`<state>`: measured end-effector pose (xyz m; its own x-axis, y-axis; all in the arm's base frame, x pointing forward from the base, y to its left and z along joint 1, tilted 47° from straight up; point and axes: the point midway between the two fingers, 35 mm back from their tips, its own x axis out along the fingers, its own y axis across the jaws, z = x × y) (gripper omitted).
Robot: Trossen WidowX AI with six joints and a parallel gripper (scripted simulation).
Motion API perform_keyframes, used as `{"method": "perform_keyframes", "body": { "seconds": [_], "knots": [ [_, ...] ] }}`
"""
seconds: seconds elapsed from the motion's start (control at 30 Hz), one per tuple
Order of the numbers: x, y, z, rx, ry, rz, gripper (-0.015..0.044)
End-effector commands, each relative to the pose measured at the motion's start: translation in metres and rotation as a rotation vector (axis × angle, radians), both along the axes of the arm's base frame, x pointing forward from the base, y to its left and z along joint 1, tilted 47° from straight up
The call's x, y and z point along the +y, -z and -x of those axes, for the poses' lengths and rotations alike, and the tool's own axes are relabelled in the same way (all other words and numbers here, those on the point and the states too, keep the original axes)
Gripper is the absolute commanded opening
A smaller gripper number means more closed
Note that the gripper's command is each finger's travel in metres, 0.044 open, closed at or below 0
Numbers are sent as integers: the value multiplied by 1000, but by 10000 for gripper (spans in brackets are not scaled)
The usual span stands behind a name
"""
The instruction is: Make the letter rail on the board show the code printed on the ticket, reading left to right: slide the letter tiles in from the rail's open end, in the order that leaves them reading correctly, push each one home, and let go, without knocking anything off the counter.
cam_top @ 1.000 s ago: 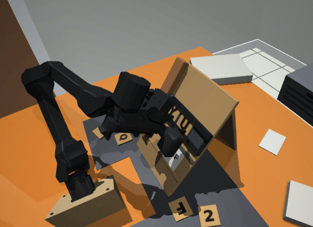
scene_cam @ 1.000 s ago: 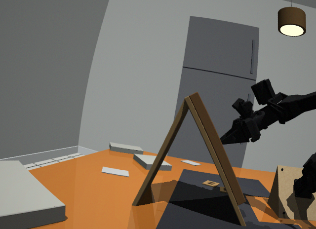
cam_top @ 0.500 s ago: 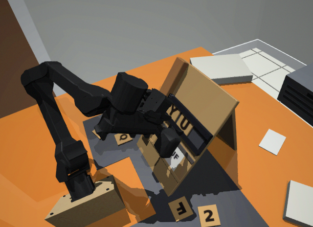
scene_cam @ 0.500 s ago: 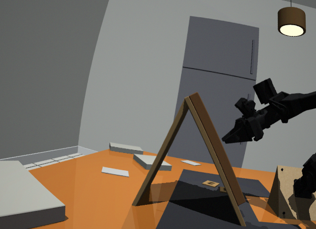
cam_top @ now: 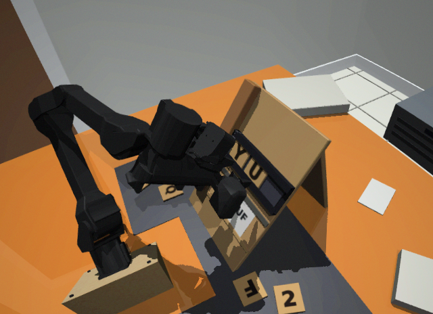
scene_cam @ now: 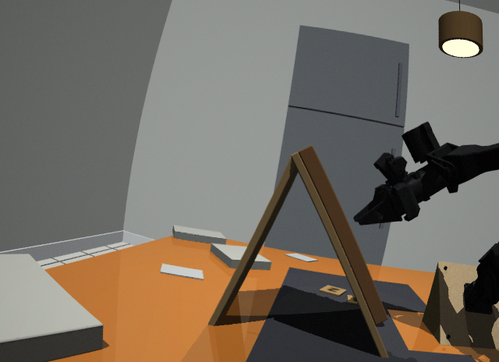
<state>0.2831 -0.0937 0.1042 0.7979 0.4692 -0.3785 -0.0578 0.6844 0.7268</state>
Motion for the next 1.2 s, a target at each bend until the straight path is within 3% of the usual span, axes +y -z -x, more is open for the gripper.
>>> {"method": "perform_keyframes", "body": {
  "seconds": [0.0, 0.2, 0.57, 0.97, 1.17],
  "knots": [
    [-2, -3, 0, -7, -3, 5, 295],
    [-3, -4, 0, -7, -3, 5, 295],
    [-1, -2, 1, 0, 1, 0, 6],
    [-2, -2, 0, 5, -1, 1, 0],
    [-18, 6, -18, 150, -86, 35, 0]
  ]
}}
